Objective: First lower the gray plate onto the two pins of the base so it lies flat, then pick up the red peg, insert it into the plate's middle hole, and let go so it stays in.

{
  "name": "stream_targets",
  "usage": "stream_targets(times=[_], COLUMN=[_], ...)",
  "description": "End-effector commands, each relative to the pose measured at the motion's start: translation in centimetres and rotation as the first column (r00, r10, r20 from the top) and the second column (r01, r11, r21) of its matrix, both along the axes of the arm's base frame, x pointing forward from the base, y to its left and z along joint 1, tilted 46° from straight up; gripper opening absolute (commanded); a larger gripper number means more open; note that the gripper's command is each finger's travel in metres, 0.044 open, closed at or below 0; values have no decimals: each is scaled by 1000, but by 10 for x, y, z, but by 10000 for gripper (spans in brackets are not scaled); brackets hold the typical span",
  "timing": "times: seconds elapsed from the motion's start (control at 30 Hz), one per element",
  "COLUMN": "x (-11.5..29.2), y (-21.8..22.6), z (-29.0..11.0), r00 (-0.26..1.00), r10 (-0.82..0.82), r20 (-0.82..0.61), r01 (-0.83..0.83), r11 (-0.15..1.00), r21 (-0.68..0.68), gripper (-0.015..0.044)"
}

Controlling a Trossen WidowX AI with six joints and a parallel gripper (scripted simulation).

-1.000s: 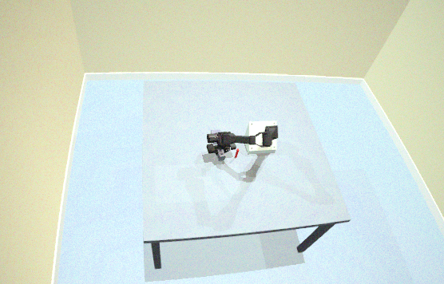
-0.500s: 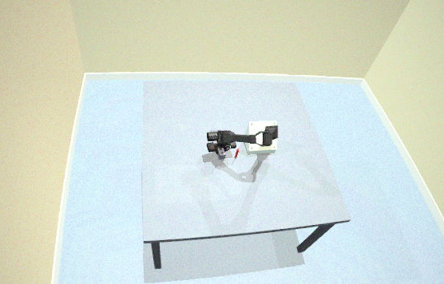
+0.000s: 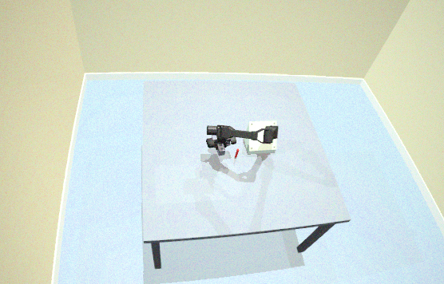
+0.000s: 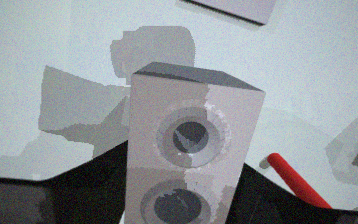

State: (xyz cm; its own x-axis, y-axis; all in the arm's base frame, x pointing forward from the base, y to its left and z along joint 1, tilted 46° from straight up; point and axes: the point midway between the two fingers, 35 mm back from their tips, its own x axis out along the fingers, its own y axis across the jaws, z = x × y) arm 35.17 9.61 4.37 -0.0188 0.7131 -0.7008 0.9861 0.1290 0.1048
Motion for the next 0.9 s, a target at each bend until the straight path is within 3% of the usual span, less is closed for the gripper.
stream_targets(times=[0.0, 0.67, 0.87], x=[3, -1, 1], y=[-9, -52, -56], z=[9, 55, 49], r00=[1000, 1000, 1000], r10=[1, 2, -3], r20=[10, 8, 4], r01=[-1, -2, 3], r11=[1000, 1000, 1000], r21=[-7, -1, -1], gripper=[0, 0, 0])
